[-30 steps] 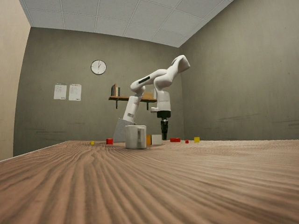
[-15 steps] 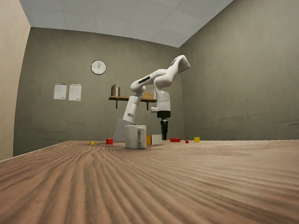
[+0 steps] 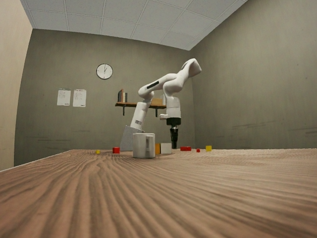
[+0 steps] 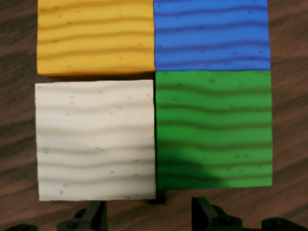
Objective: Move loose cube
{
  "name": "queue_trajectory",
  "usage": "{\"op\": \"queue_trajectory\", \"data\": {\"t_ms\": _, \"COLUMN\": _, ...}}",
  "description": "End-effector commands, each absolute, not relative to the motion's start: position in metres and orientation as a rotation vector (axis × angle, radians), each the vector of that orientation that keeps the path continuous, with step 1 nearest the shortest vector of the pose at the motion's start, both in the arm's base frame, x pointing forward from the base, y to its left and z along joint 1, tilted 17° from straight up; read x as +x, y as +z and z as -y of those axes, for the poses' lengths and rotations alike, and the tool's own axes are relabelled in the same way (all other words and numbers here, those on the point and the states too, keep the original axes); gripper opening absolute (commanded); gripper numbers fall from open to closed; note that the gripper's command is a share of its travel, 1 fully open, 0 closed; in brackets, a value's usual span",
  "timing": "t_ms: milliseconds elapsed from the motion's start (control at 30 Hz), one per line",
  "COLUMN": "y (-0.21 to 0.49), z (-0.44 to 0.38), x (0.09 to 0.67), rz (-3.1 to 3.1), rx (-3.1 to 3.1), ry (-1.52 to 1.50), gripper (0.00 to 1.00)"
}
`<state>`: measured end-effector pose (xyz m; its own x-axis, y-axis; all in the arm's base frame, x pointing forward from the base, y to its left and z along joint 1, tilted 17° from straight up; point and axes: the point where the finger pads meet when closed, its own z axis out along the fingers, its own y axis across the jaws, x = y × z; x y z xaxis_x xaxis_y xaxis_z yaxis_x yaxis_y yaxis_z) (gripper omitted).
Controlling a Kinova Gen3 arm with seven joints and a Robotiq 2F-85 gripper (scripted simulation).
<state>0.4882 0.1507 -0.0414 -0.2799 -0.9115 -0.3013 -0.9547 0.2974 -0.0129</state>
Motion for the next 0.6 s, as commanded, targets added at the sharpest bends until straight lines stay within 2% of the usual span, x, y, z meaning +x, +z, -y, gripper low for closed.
{"op": "queue_trajectory", "data": {"t_ms": 0, "y": -0.0422, "z": -0.1498, "x": 0.4869, "rz": -2.316, "rx": -1.706, "ry": 0.251, "gripper": 0.55}}
{"op": "queue_trajectory", "data": {"t_ms": 567, "y": -0.0431, "z": -0.1471, "x": 0.4861, "rz": -2.317, "rx": -1.704, "ry": 0.251, "gripper": 0.55}}
